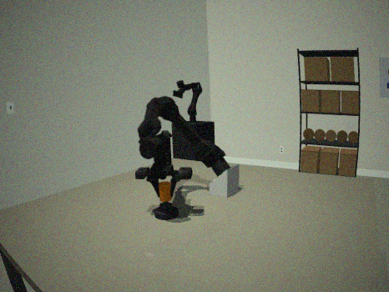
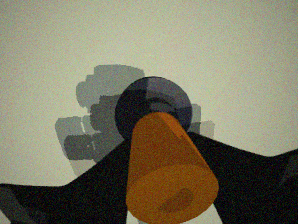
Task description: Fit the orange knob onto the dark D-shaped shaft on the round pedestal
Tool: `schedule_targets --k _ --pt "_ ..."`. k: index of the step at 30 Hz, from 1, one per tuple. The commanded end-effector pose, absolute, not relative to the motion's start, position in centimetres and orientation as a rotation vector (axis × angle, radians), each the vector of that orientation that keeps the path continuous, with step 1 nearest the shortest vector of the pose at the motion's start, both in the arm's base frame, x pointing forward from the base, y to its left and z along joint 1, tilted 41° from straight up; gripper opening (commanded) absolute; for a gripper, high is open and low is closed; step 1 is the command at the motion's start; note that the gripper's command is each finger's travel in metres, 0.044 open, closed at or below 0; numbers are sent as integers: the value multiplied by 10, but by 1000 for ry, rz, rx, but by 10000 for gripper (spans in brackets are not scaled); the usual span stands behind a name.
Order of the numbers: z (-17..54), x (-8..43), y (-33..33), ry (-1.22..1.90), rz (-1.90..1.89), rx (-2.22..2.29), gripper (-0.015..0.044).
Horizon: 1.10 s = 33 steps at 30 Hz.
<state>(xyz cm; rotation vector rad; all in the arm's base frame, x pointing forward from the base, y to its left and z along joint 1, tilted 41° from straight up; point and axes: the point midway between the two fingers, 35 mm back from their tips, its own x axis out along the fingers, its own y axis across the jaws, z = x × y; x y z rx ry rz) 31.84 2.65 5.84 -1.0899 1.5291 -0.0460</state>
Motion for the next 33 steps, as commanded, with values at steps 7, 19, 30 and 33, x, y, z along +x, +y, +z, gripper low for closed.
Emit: schedule_targets --k 7,19,30,33 --pt "63 321 29 1530 -27 -1111 0" --pt "64 326 30 1556 116 -1256 0" --pt "60 327 26 1556 116 -1256 0" --pt "60 327 26 1556 116 -1256 0"
